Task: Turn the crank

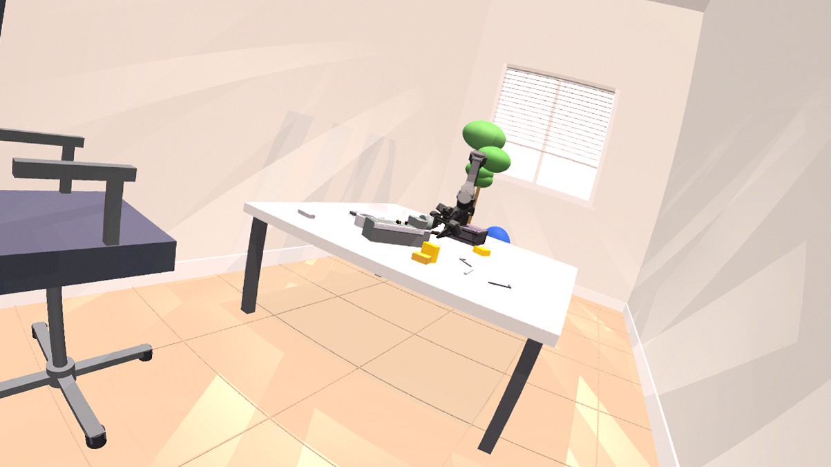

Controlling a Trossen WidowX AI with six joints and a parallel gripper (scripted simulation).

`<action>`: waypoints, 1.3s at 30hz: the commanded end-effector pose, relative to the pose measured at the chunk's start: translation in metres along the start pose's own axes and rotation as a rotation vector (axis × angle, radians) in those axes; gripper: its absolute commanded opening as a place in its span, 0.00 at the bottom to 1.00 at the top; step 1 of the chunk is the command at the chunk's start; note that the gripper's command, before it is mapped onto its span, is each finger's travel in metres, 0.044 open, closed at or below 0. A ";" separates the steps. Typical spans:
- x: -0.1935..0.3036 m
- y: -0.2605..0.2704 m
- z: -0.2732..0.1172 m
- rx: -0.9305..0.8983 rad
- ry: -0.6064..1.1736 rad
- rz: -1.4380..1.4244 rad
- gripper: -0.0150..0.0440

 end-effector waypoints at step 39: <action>-0.187 -0.047 -0.032 -0.221 0.078 -0.195 1.00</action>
Point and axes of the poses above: the point midway between the two fingers, 35 mm back from their tips, its own z axis out along the fingers, its own y axis across the jaws, x = y × z, the point moved 7 cm from there along -z, back along the fingers, and after that the axes turned 4 degrees about -z, right-handed, at the moved point
